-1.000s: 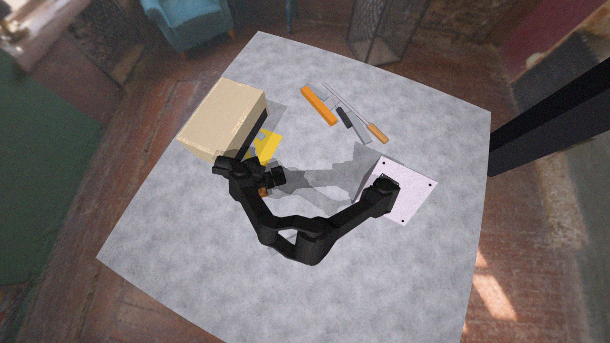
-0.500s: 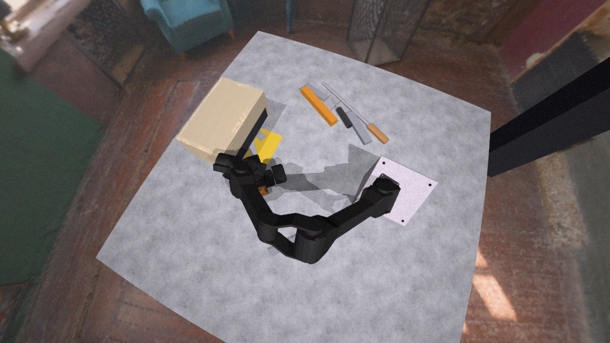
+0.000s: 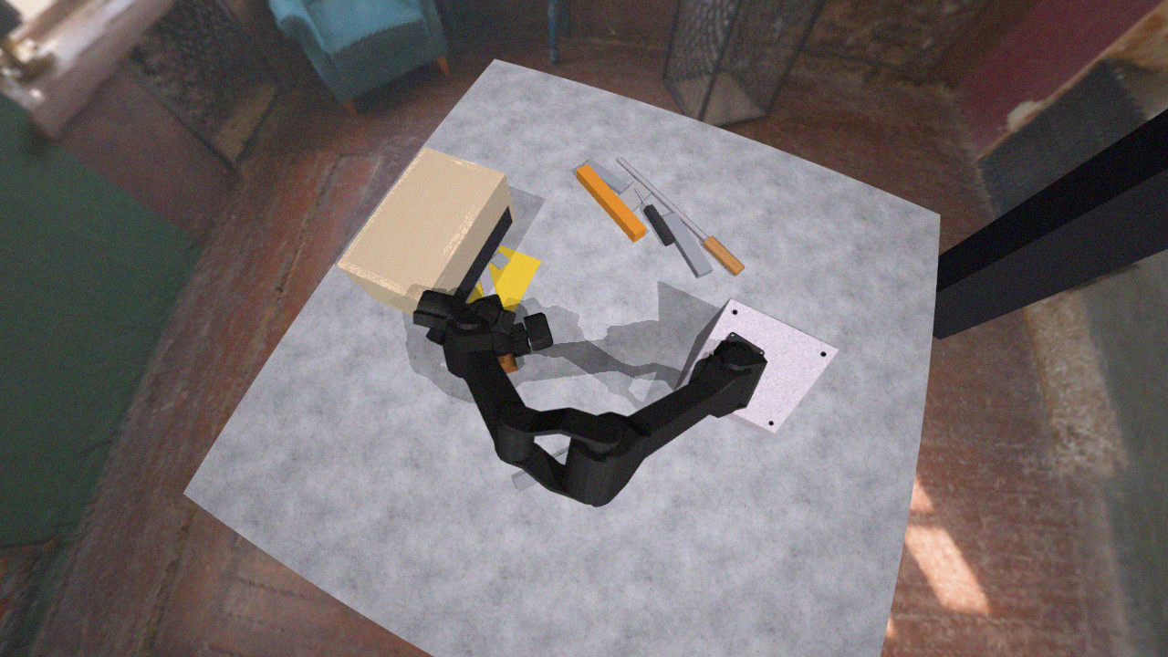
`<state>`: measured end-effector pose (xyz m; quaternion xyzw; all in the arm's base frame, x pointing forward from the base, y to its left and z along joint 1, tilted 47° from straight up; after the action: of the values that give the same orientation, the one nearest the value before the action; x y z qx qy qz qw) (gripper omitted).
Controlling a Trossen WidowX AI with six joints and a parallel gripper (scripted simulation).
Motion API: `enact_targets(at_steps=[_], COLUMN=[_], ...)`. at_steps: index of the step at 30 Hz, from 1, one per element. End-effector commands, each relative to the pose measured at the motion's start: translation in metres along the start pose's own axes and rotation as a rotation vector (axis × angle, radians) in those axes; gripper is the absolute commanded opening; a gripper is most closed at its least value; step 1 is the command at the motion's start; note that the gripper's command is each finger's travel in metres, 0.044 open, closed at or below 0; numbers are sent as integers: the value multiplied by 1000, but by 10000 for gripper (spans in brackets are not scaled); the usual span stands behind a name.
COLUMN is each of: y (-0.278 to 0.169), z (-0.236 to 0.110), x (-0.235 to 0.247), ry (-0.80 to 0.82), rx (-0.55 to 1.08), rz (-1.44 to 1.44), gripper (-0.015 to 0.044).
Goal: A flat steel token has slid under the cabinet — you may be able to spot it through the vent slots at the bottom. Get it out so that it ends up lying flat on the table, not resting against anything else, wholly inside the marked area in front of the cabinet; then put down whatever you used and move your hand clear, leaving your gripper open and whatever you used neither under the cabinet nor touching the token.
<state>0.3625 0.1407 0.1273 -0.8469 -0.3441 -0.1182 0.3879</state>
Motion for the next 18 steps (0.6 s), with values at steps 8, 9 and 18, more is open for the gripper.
enact_targets(at_steps=[8, 9, 18], y=[-6, -8, -22], z=[1, 1, 1], x=[-3, -3, -3], ry=[-9, -9, -9], rx=[-6, -6, -5], rz=[3, 3, 4], gripper=[0, 0, 0])
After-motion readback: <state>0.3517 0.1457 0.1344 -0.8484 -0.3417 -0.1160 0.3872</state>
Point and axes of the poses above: the point midway between the two fingers, 35 mm back from their tips, its own z axis out along the fingers, its own x axis across the jaws, y = z × x, the point moved 10 cm from there along -z, back along the fingers, and after that the axes turned 8 degrees about z, right-handed, at the moved point
